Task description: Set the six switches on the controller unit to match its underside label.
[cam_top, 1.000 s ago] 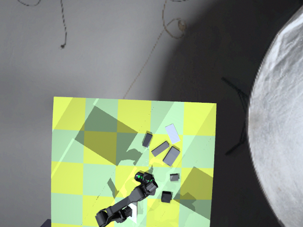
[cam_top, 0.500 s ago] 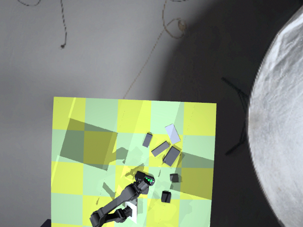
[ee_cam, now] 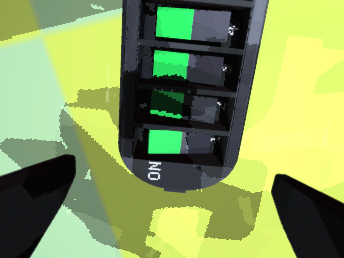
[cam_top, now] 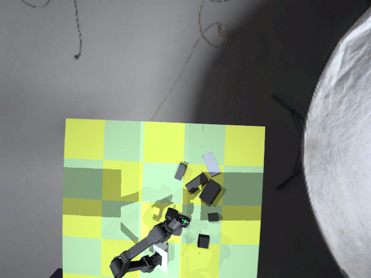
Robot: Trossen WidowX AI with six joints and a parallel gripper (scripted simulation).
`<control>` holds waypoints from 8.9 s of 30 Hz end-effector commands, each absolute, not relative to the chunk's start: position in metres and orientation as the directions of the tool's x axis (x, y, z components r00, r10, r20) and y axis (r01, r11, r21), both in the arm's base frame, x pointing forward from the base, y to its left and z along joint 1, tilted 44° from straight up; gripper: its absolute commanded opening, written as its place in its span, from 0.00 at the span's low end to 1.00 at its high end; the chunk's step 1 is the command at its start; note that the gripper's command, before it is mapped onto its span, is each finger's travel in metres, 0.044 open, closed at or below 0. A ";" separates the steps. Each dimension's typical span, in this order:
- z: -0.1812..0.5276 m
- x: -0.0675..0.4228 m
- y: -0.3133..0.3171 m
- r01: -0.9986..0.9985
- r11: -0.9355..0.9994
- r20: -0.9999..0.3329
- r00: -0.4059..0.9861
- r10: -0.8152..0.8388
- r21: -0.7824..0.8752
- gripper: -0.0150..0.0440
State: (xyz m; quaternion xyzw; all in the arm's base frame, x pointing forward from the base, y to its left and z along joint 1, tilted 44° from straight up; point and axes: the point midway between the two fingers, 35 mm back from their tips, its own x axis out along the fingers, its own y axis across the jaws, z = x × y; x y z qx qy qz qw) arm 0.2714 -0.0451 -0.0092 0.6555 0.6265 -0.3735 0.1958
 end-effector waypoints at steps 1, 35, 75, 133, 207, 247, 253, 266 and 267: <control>-0.014 0.271 -0.040 0.967 -0.141 -0.732 -0.063 0.678 -0.214 1.00; -0.034 0.267 -0.020 0.967 -0.140 -0.731 -0.063 0.680 -0.215 0.71; -0.039 0.284 -0.026 0.967 -0.140 -0.731 -0.063 0.679 -0.213 0.25; -0.012 0.285 -0.065 0.965 -0.145 -0.733 -0.063 0.677 -0.217 0.91; -0.008 0.231 -0.109 0.954 -0.176 -0.731 -0.062 0.679 -0.244 0.43; -0.100 0.315 -0.129 0.900 0.034 -0.638 -0.335 0.693 -0.436 0.25; -0.104 0.315 -0.125 0.900 0.034 -0.638 -0.335 0.693 -0.435 0.25; -0.120 0.314 -0.111 0.900 0.034 -0.638 -0.334 0.694 -0.435 0.25; -0.121 0.314 -0.110 0.900 0.034 -0.638 -0.334 0.694 -0.435 0.25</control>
